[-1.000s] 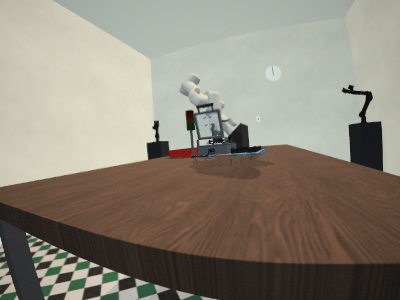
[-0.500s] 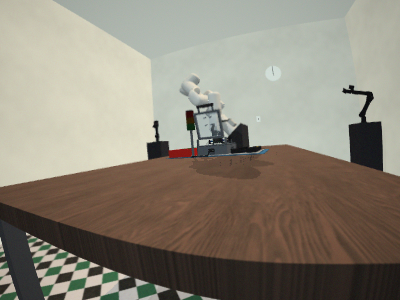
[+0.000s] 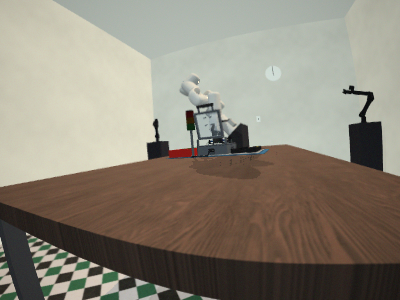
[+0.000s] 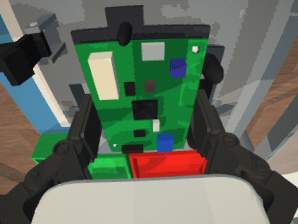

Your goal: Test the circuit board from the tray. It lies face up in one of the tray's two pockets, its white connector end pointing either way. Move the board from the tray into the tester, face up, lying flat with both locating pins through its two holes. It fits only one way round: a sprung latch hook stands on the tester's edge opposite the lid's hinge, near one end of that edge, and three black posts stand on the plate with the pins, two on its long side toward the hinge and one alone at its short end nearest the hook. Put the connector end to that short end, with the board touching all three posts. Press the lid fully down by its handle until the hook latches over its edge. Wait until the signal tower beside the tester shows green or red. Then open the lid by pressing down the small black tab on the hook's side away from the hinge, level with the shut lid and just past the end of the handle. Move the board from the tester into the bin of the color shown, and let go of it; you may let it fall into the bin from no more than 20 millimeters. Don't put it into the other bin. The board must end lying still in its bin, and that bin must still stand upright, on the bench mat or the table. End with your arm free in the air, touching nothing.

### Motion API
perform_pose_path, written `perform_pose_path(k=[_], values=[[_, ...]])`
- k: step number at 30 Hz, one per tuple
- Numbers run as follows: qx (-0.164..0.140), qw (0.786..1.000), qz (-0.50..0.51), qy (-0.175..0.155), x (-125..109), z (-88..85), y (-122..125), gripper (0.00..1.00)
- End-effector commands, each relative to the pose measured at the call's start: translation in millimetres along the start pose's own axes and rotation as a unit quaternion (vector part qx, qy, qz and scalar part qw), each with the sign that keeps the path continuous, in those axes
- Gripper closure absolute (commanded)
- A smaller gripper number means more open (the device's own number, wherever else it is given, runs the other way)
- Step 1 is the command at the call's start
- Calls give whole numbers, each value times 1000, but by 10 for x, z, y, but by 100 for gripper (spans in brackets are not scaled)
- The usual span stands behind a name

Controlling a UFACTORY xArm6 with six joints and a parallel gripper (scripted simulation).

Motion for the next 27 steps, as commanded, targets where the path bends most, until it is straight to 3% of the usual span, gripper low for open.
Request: perform_pose_path(k=[1,12,13,27], values=[[-2,1000,1,0,-4,-5,15,21],[-2,1000,1,0,-4,18,15,21],[-2,1000,1,0,-4,18,15,0],[-2,1000,1,0,-4,18,15,0]])
Point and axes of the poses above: the point where the finger pads meet when closed, its own z axis out along the fingers, its own y axis across the jaws, x = y × z, the point moved 9 cm from there along -z, back along the fingers, and after that the axes turned 12 degrees about -z, right-handed, at the moved point
